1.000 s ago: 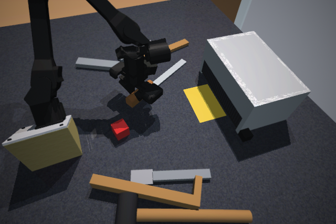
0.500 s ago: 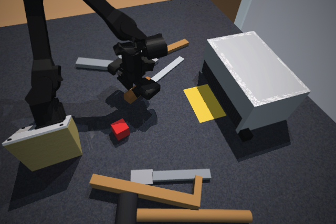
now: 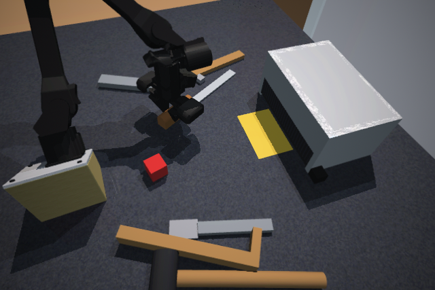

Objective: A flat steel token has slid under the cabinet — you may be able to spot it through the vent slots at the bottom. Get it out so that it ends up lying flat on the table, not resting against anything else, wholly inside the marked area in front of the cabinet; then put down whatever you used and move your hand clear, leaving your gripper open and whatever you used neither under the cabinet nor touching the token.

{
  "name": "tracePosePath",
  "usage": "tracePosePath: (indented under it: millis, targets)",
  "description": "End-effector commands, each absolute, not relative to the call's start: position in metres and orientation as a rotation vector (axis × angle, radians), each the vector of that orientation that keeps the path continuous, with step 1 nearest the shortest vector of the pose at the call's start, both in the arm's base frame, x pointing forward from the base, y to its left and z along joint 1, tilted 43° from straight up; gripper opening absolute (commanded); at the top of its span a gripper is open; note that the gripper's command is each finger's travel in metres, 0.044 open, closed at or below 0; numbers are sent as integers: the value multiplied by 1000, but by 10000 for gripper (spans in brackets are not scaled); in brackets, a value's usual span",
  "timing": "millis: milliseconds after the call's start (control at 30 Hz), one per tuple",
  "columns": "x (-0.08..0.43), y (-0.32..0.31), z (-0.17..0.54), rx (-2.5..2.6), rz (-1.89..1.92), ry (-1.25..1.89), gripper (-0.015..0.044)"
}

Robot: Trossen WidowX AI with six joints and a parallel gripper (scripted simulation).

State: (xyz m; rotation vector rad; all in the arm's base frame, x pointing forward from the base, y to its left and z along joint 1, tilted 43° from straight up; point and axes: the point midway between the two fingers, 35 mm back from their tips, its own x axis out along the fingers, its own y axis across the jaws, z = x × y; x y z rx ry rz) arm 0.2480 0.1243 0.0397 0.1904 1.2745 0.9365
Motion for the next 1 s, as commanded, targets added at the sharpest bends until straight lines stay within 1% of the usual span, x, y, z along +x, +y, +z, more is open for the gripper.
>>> tracePosePath:
  millis: [0, 967]
  targets:
    - [248, 129, 46, 183, 941, 1265, 0]
    - [243, 154, 69, 184, 943, 1264, 0]
